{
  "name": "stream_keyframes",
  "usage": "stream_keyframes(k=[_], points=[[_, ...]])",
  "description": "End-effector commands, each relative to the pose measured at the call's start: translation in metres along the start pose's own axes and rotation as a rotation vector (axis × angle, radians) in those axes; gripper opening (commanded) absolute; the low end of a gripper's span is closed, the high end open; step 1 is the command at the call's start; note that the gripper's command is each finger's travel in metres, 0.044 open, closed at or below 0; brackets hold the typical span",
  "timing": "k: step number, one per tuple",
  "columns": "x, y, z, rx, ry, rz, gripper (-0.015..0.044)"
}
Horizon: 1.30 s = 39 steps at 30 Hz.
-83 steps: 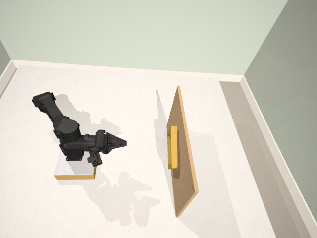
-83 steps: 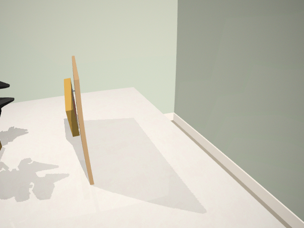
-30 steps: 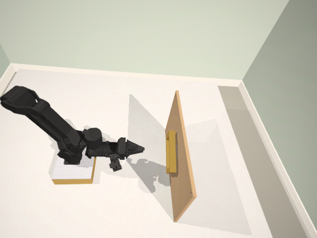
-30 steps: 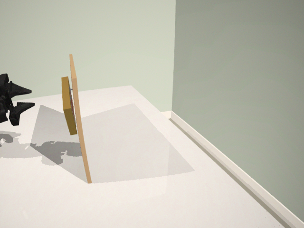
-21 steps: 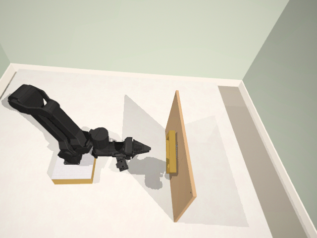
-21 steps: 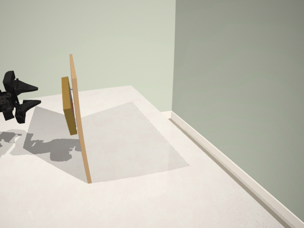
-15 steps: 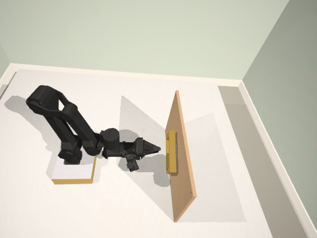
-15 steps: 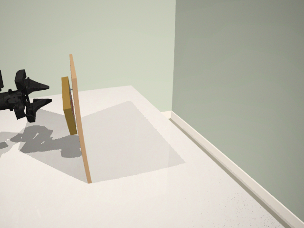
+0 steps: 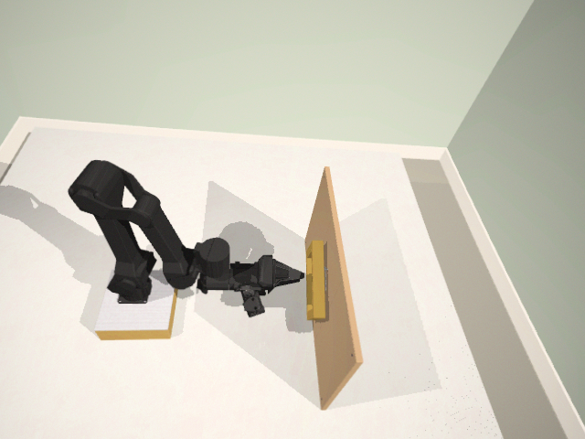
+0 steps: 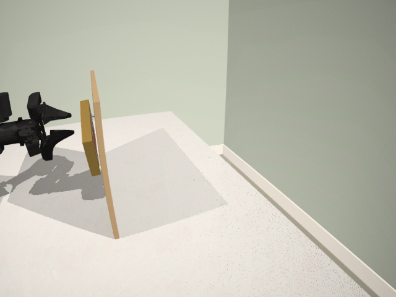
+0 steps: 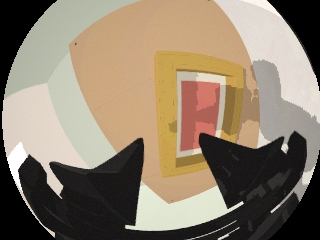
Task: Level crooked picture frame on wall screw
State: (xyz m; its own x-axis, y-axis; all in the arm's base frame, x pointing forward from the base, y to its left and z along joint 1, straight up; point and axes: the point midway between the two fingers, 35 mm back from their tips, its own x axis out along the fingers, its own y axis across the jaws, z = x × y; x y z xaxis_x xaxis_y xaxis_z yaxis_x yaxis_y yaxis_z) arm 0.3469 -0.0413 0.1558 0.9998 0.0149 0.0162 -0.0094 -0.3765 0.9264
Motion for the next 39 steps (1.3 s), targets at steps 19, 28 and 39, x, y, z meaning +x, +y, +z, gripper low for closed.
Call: stream_keyframes(k=[19,28,39], points=[[0.026,0.002,0.001,0.002,-0.004,0.005,0.026],[0.04,0.001,0.0,0.003,-0.003,0.006,0.026],[0.04,0.001,0.0,0.003,-0.003,0.006,0.026]])
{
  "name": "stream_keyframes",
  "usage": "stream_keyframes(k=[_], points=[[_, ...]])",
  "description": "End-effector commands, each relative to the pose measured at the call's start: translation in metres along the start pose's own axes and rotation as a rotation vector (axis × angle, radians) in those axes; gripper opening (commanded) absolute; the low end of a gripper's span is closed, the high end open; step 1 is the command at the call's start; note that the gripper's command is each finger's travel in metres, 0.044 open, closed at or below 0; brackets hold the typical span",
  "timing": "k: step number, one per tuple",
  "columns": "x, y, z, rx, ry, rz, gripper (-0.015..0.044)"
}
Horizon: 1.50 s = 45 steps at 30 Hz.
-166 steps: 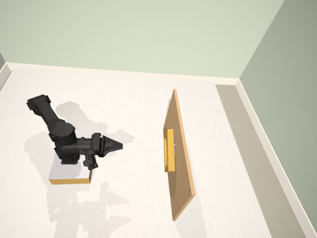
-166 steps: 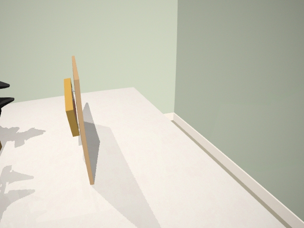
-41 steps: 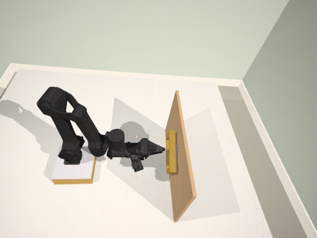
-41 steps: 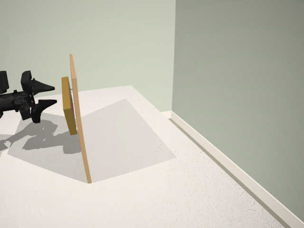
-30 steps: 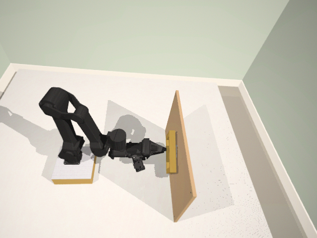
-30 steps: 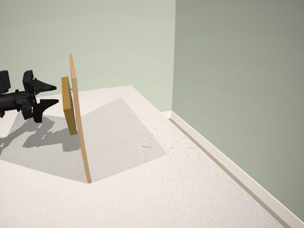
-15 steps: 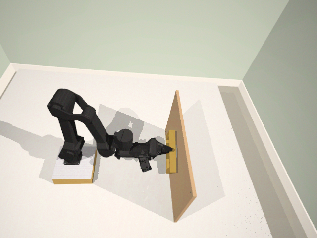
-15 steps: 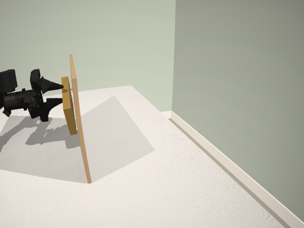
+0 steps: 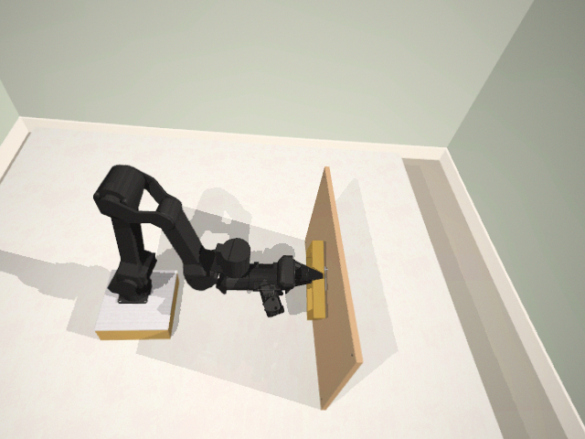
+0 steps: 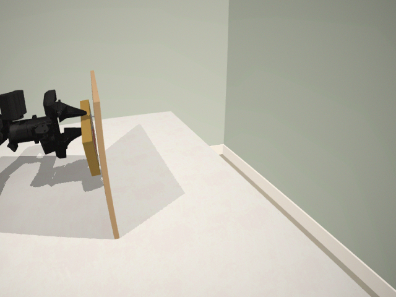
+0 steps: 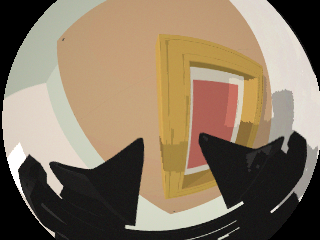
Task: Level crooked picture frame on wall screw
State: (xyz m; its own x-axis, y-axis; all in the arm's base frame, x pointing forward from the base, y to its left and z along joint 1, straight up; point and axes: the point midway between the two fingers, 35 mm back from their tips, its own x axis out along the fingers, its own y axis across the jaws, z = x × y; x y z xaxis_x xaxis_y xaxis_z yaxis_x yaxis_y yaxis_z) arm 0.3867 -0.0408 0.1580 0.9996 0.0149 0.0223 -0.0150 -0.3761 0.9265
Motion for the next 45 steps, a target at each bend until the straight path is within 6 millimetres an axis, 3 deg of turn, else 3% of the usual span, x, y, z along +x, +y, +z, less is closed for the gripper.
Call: stream_keyframes(k=[1,27,33,40,42,45], points=[[0.0003,-0.0001,0.0008,0.003,-0.006,0.001,0.026],[0.0004,-0.0001,0.0013,0.003,-0.006,0.001,0.026],[0.0004,-0.0001,0.0013,0.003,-0.006,0.001,0.0103],[0.0004,-0.0001,0.0013,0.003,-0.006,0.001,0.0056],[0.0004,-0.0001,0.0013,0.003,-0.006,0.001,0.0003],[0.0004,-0.0001,0.0013,0.003,-0.006,0.001,0.0]])
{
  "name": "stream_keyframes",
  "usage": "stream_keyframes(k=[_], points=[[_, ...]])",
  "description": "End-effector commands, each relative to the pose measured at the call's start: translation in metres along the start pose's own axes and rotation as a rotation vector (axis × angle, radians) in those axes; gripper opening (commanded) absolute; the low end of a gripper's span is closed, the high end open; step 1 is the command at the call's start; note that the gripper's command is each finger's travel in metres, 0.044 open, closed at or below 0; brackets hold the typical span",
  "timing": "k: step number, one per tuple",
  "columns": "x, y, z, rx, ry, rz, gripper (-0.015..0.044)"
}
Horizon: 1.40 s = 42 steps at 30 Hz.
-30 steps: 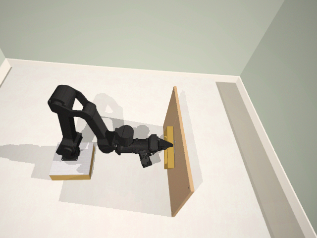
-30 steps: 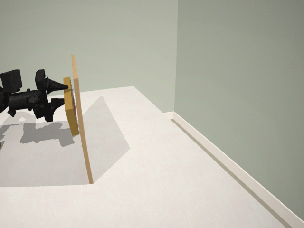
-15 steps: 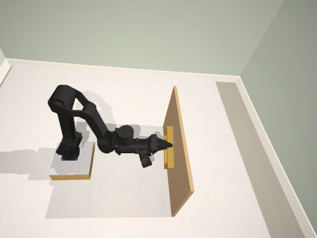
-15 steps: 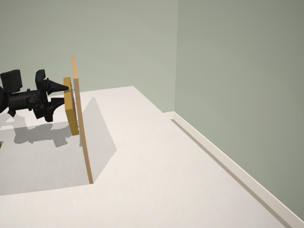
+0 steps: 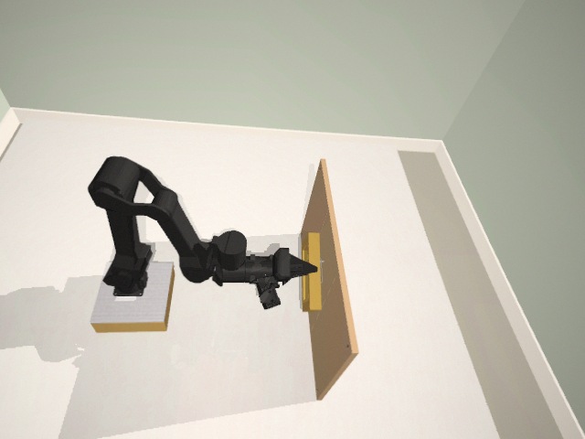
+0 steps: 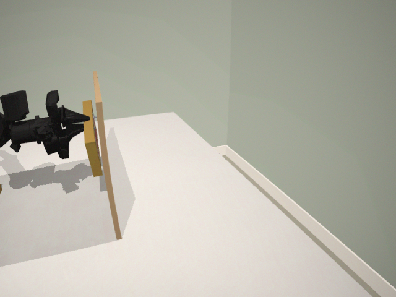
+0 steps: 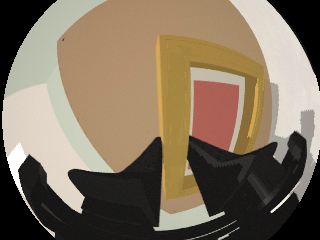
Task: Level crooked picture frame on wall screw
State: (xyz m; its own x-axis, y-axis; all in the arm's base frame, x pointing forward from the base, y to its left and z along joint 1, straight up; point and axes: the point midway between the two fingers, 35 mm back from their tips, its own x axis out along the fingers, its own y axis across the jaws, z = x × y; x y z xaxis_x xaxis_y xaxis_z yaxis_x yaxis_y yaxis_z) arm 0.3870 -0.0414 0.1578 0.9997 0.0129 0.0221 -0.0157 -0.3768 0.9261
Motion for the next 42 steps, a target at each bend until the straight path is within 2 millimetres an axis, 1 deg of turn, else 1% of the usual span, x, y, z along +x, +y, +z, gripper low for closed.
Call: stream_keyframes(k=[1,42], points=[[0.0,0.0,0.001,0.002,-0.004,0.0,0.0],[0.0,0.01,0.0,0.002,-0.004,0.0,0.0]])
